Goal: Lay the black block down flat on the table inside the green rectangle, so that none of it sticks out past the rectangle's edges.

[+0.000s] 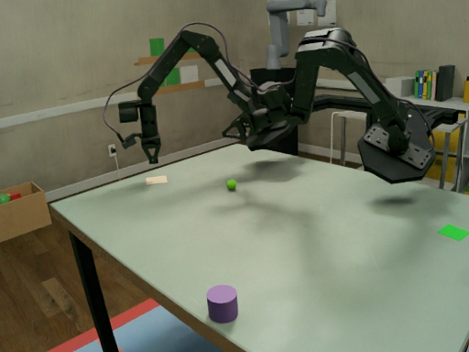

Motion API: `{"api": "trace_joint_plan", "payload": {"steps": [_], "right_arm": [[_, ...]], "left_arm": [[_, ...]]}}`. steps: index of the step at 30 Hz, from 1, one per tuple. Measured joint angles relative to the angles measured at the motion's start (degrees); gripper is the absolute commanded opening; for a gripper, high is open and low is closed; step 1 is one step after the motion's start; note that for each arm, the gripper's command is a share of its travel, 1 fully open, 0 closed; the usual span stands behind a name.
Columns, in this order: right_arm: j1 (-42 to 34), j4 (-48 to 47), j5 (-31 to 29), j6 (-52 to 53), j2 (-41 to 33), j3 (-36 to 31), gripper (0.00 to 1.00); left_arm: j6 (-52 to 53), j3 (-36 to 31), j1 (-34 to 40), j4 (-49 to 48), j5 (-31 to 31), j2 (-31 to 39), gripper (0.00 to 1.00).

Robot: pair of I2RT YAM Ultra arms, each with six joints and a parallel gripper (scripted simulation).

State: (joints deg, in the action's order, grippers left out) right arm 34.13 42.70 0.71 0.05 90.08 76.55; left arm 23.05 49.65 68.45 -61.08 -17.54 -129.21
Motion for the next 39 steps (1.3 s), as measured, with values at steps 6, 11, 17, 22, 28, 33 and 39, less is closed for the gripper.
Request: {"api": "trace_joint_plan", "payload": {"steps": [6,11,17,22,28,33,39], "right_arm": [[0.00,1.53,0.00,0.00,0.04,-0.04,0.27],[0.00,1.79,0.00,0.00,0.04,-0.02,0.27],[0.00,1.79,0.00,0.00,0.04,-0.02,0.27],[0.00,1.79,0.00,0.00,0.04,-0.02,0.27],[0.00,1.79,0.00,0.00,0.04,-0.02,0.27],[0.00,1.79,0.00,0.00,0.04,-0.02,0.27],[0.00,1.79,0.00,0.00,0.04,-0.02,0.27]], "left_arm": [[0.09,-0.04,-1.84,3.15,2.36,0.96,1.00],[0.00,-1.40,-11.98,9.90,5.92,8.79,1.00],[-0.52,-3.52,-29.57,18.45,9.68,24.26,1.00],[-0.94,-5.05,-39.28,25.42,13.44,33.57,1.00],[-1.40,-7.10,-55.54,36.68,17.86,48.30,1.00],[-1.90,-8.31,-68.41,44.65,21.38,60.00,1.00],[-2.10,-9.31,-79.32,53.18,25.14,68.06,1.00]]}}
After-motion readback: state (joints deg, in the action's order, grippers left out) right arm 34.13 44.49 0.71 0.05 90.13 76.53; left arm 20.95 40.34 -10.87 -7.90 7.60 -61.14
